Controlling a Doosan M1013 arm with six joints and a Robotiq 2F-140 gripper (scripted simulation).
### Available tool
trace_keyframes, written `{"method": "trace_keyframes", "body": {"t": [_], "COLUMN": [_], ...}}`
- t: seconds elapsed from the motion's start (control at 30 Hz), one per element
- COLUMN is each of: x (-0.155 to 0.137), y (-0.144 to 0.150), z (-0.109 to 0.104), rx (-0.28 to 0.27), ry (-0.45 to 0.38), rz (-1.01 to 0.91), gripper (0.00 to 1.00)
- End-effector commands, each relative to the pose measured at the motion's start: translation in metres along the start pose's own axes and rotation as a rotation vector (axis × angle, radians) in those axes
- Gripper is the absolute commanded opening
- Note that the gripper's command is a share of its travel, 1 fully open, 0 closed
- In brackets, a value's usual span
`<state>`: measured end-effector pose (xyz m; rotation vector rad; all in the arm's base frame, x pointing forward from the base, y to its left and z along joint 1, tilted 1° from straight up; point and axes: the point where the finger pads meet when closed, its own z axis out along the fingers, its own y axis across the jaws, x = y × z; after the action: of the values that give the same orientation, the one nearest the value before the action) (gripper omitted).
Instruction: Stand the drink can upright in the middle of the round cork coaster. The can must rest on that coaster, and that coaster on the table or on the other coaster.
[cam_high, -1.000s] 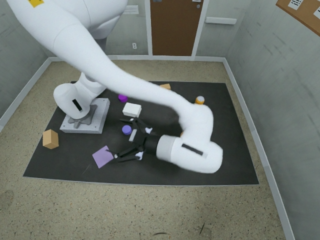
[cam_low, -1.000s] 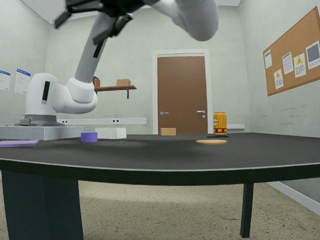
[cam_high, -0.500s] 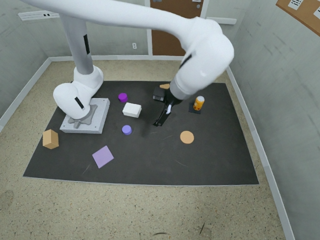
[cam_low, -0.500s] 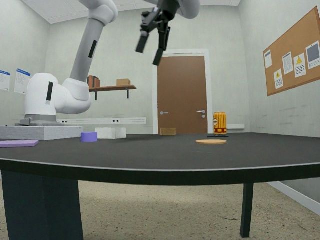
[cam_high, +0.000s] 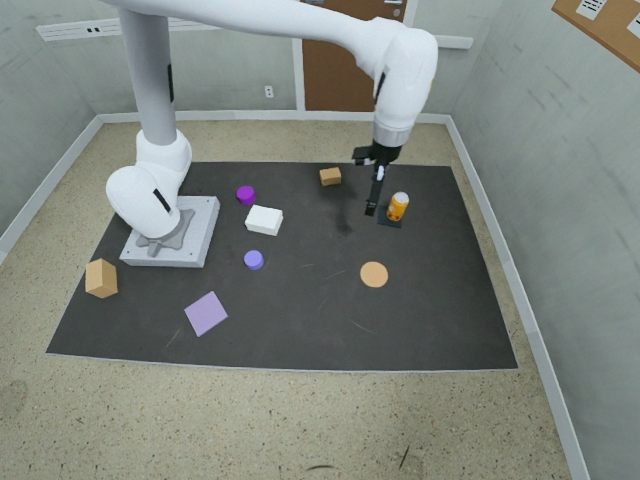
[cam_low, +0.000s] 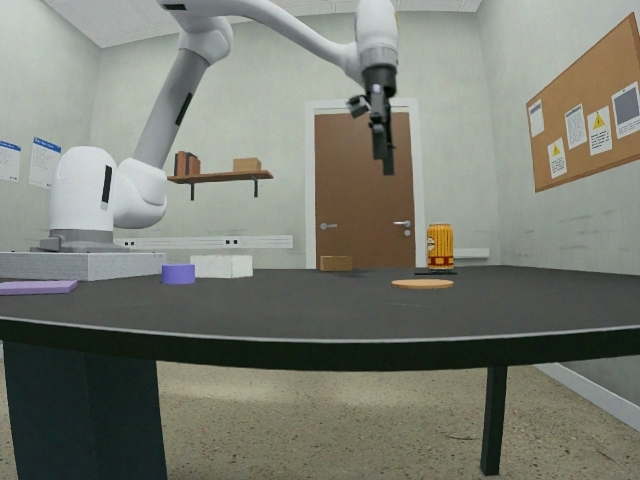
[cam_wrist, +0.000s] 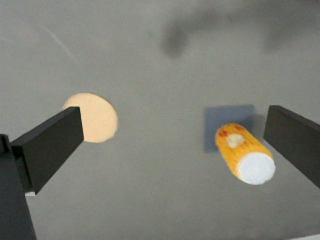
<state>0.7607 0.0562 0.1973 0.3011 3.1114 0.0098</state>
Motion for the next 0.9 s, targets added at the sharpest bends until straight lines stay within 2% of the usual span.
{"method": "trace_keyframes", "body": {"t": [0.0, 0.23, 0.43, 0.5, 0.6, 0.63, 0.7, 0.87], "x": [-0.044, -0.113, -0.113, -0.113, -0.113, -0.113, -0.113, -0.113], "y": [0.051, 0.13, 0.13, 0.129, 0.127, 0.127, 0.127, 0.127], "z": [0.02, 0.052, 0.053, 0.073, 0.131, 0.145, 0.152, 0.152], "rx": [0.003, 0.003, 0.004, 0.006, 0.009, 0.009, 0.009, 0.009], "ry": [0.001, 0.001, 0.001, 0.001, 0.001, 0.001, 0.001, 0.001], "rz": [0.002, 0.002, 0.002, 0.003, 0.004, 0.004, 0.004, 0.004], "gripper": [1.0, 1.0, 1.0, 1.0, 1.0, 1.0, 1.0, 1.0]}}
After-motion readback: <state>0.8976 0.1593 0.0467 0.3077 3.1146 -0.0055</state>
